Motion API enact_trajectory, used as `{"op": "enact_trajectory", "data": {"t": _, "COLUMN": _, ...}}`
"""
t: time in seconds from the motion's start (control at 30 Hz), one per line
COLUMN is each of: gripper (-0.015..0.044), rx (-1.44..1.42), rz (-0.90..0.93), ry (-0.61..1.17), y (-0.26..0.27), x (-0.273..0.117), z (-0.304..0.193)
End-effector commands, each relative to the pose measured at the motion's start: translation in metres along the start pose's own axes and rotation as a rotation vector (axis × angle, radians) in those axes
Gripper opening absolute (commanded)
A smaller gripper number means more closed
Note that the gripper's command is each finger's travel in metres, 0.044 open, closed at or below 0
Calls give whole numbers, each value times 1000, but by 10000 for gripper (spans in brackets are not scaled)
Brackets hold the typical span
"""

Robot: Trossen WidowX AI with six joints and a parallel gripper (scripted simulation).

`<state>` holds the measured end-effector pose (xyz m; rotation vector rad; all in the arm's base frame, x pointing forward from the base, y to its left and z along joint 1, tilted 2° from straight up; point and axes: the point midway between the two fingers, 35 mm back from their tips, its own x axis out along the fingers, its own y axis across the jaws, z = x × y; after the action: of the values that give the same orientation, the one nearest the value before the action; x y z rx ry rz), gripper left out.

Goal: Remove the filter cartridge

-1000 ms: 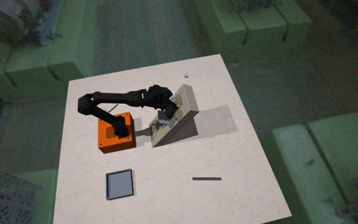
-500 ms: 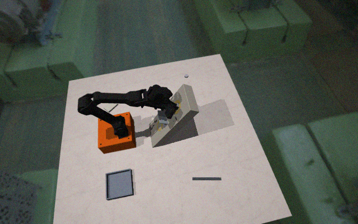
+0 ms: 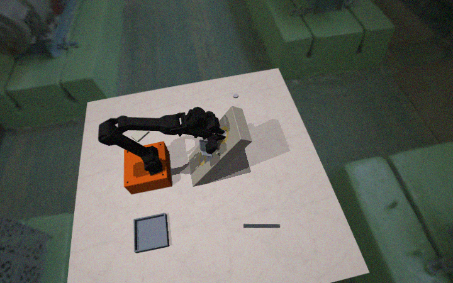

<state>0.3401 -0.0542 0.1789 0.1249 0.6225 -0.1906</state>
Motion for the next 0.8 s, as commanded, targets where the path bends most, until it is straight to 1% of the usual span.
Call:
{"op": "enact_trajectory", "data": {"t": 0.0, "gripper": 0, "rx": 163, "rz": 1, "ry": 0, "y": 0, "x": 3, "z": 0}}
{"op": "enact_trajectory", "data": {"t": 0.77, "gripper": 0, "rx": 966, "rz": 1, "ry": 1, "y": 0, "x": 3, "z": 0}}
